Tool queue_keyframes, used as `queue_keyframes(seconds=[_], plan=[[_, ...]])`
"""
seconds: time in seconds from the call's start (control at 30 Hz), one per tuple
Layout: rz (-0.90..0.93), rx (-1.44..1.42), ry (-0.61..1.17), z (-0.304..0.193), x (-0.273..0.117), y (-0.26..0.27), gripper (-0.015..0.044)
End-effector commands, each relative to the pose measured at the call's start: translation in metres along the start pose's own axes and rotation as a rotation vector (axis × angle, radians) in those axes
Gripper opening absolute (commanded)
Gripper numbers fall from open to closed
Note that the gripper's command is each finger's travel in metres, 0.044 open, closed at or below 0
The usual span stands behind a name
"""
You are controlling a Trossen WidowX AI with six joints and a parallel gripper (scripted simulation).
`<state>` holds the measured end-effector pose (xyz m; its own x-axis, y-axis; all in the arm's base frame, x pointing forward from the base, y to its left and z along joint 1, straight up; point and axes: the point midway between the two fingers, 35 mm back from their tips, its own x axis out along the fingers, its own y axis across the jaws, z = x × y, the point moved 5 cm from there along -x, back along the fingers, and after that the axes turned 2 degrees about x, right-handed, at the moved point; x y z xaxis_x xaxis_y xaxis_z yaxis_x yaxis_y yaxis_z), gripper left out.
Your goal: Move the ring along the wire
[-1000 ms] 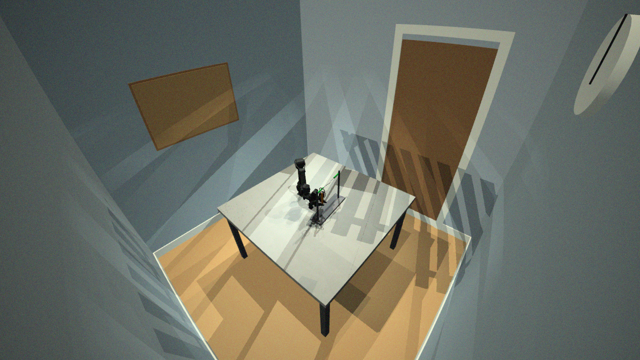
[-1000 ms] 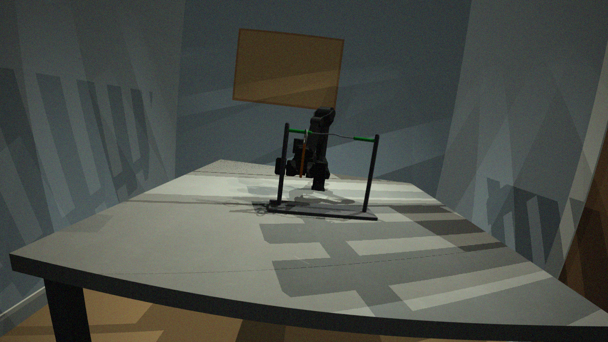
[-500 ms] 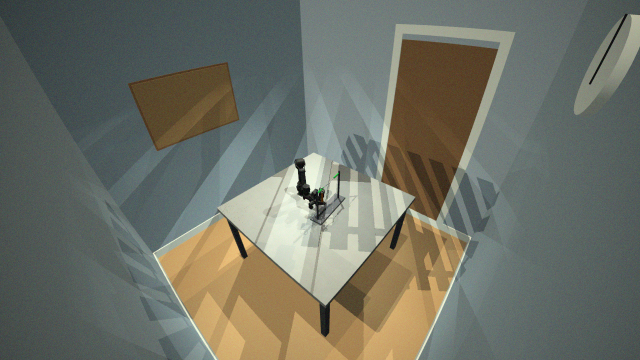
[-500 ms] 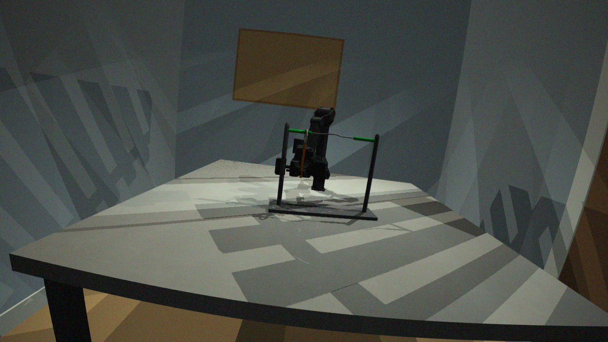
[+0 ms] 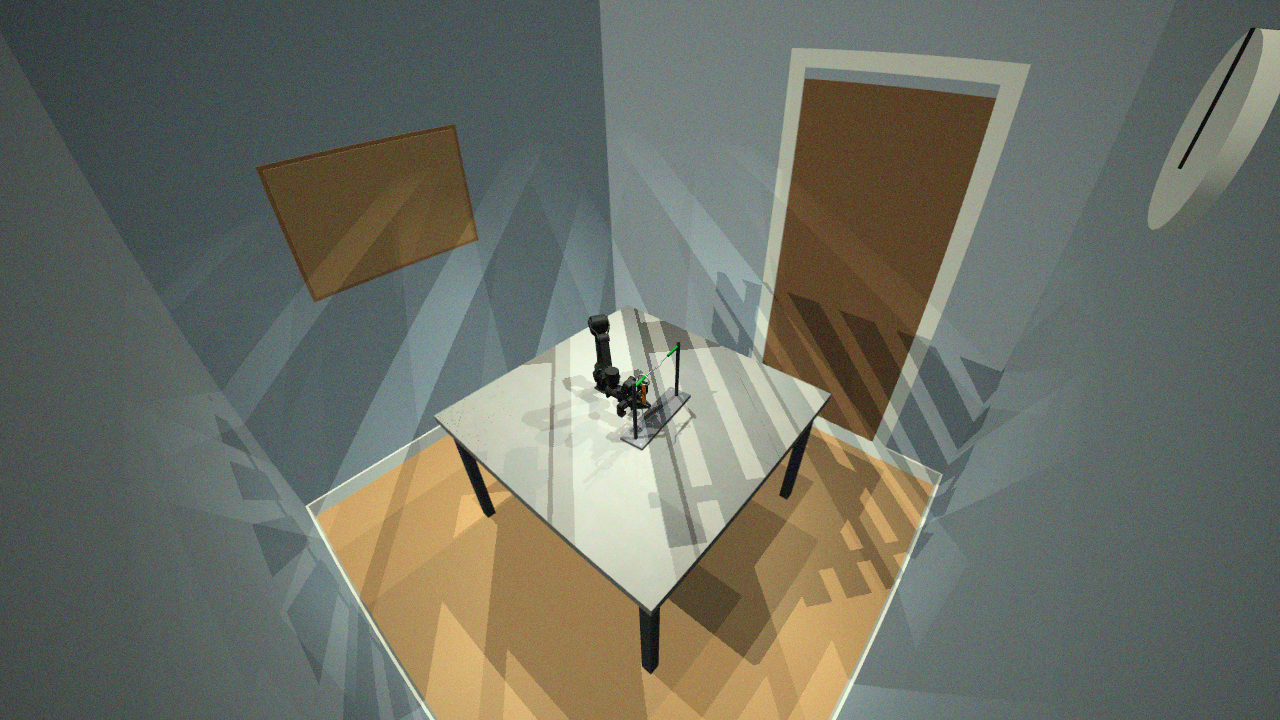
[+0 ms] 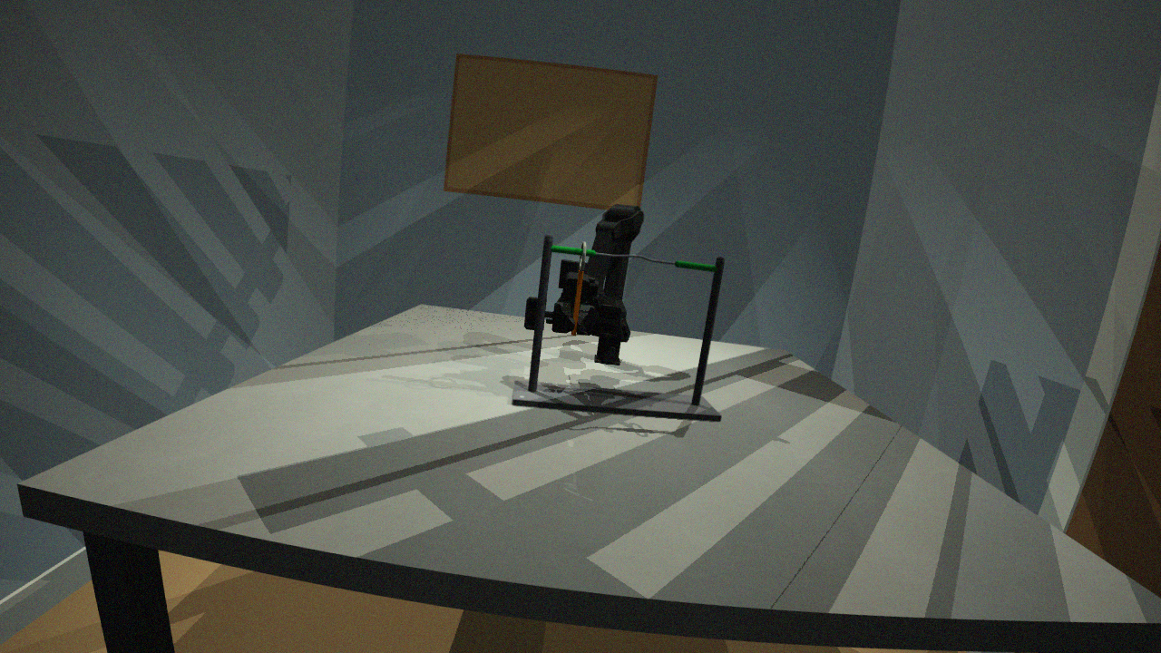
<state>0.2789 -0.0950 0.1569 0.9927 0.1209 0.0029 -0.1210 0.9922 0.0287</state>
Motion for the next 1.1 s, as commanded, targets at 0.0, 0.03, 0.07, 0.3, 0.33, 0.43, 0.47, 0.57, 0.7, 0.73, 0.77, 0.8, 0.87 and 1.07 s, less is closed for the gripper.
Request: queue_keyframes(seconds=[0.0,0.03,0.07,0.3,0.33,0.43,0.47,0.57,0.7,0.73,0.77,0.8,0.87,1.07], plan=[[0.003,-0.007,-0.012,0.0074,0.0008,-0.0005,-0.015],[0.003,-0.007,-0.012,0.0074,0.0008,-0.0005,-0.015],[0.003,-0.007,-0.012,0.0074,0.0008,-0.0005,-0.015],[0.003,-0.007,-0.012,0.0074,0.0008,-0.0005,-0.015],[0.003,-0.007,-0.012,0.0074,0.0008,-0.0005,-0.015],[0.003,-0.007,-0.012,0.0074,0.0008,-0.0005,-0.015],[0.003,-0.007,-0.012,0.0074,0.0008,-0.0005,-0.015],[0.003,-0.007,-0.012,0.0074,0.0008,-0.0005,-0.015],[0.003,-0.007,-0.012,0.0074,0.0008,-0.0005,-0.015],[0.003,-0.007,-0.012,0.0074,0.0008,-0.0005,-0.015],[0.003,-0.007,-0.012,0.0074,0.0008,-0.0005,-0.015],[0.003,-0.007,-0.012,0.0074,0.0008,-0.0005,-0.015],[0.003,-0.007,-0.012,0.0074,0.0008,-0.0005,-0.015],[0.004,-0.006,-0.011,0.0072,0.0008,0.0049,-0.015]])
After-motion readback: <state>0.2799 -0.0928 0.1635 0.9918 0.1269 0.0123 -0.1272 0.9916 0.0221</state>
